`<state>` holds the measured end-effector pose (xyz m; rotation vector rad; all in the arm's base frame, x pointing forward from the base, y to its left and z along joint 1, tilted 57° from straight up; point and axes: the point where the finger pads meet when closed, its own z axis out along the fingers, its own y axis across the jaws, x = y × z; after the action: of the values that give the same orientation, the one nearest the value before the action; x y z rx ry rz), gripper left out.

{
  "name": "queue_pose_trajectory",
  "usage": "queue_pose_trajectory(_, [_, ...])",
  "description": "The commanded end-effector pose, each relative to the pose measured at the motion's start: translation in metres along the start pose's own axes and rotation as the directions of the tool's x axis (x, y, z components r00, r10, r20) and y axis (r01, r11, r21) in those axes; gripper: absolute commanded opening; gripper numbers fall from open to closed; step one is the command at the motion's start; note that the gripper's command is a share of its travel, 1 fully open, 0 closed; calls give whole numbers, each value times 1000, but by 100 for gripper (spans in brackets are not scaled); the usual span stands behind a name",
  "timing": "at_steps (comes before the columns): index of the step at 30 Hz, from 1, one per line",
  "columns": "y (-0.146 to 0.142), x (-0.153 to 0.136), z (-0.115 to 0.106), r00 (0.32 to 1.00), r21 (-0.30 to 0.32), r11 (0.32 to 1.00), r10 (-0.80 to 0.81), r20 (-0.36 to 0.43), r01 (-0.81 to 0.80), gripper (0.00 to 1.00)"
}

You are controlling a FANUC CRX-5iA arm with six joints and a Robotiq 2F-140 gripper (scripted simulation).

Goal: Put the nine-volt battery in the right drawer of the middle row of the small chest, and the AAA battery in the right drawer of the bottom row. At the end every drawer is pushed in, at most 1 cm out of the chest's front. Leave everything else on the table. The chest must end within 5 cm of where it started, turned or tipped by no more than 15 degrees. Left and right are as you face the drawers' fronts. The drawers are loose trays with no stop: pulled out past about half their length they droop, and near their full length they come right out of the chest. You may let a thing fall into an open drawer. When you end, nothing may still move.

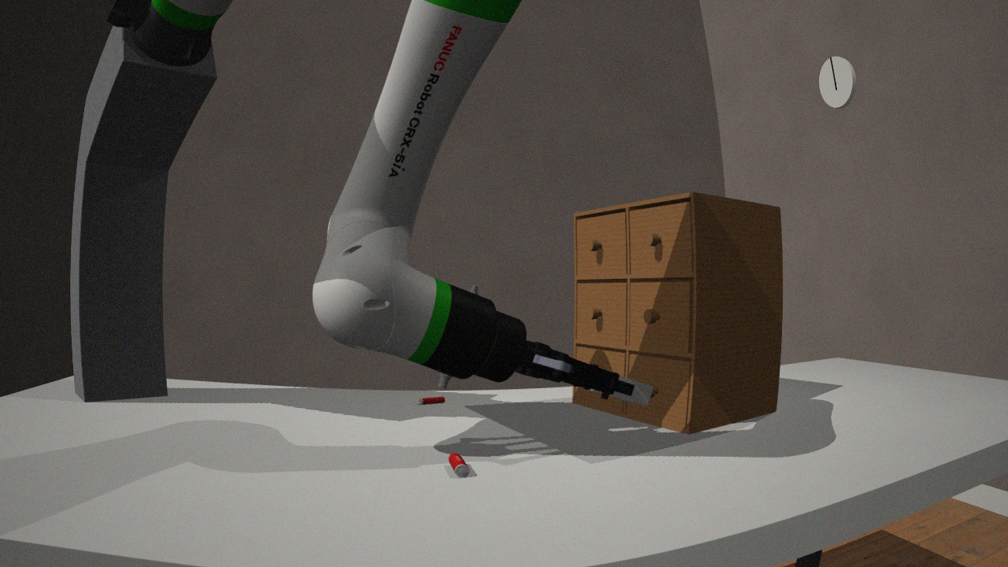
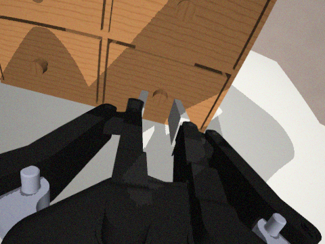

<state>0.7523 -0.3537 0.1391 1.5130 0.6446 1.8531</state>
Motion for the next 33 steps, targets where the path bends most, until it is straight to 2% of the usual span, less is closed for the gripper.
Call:
queue_pose_trajectory(1, [0,1,3,1000,0,1000,0,0,0,20])
queue_pose_trajectory(14, [0,7,18,1000,0,1000,0,0,0,20])
queue_pose_trajectory(33, [0,7,19,1000,0,1000,0,0,0,20])
